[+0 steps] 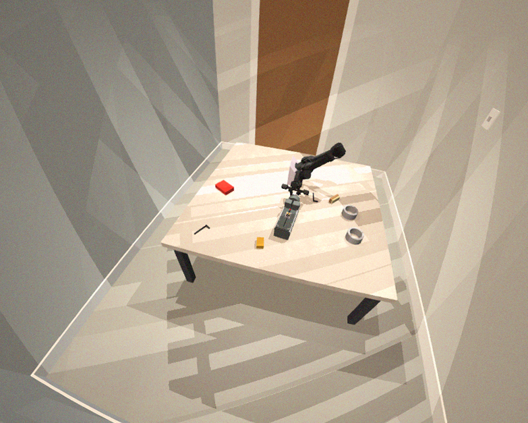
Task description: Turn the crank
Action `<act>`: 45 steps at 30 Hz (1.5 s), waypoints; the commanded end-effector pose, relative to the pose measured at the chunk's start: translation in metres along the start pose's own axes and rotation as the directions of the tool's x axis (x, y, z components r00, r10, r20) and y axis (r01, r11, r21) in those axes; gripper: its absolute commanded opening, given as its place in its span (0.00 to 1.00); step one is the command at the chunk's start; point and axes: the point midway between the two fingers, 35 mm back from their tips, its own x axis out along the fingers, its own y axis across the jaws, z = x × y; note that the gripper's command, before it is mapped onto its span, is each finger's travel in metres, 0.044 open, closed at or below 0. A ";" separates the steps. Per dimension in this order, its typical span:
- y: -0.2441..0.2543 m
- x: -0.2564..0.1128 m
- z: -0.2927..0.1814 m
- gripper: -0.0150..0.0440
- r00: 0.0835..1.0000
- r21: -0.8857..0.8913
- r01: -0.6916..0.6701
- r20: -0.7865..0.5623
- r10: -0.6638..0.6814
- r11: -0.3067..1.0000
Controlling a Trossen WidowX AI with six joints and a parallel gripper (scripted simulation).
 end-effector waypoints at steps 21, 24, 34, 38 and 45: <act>0.022 0.004 -0.005 0.25 1.000 -0.004 -0.006 -0.008 0.006 1.000; 0.023 0.004 -0.005 0.25 1.000 -0.004 -0.006 -0.008 0.006 1.000; 0.026 0.003 -0.004 0.25 1.000 -0.004 -0.006 -0.008 0.006 1.000; 0.028 0.003 -0.004 0.25 1.000 -0.004 -0.006 -0.008 0.006 1.000; 0.030 0.002 -0.003 0.25 1.000 -0.004 -0.006 -0.008 0.006 1.000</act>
